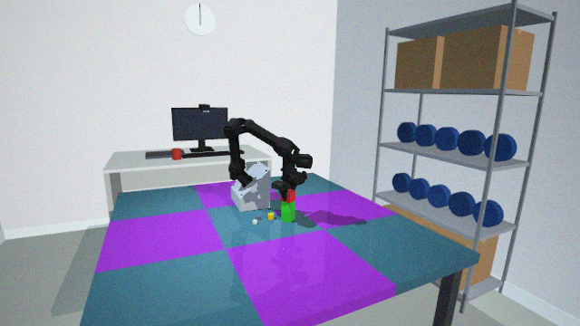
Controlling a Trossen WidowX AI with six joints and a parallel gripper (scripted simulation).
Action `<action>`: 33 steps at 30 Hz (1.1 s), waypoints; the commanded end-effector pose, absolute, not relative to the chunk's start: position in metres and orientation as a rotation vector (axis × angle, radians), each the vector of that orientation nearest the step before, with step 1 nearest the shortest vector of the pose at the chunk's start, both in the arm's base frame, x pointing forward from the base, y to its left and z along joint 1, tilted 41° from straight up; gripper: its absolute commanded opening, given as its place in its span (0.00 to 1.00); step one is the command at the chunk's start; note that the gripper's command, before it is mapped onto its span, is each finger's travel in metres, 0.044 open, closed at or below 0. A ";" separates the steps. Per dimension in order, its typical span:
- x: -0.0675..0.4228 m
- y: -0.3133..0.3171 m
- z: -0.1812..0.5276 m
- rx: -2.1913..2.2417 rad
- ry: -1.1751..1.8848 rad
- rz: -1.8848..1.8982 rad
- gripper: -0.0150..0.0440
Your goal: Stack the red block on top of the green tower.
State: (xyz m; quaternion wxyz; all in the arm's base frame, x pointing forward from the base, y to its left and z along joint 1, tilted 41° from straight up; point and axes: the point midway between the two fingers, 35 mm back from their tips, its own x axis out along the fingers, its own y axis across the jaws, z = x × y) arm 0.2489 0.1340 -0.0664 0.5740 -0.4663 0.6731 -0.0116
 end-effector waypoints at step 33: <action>0.249 0.134 -0.066 -1.093 1.577 -0.027 1.00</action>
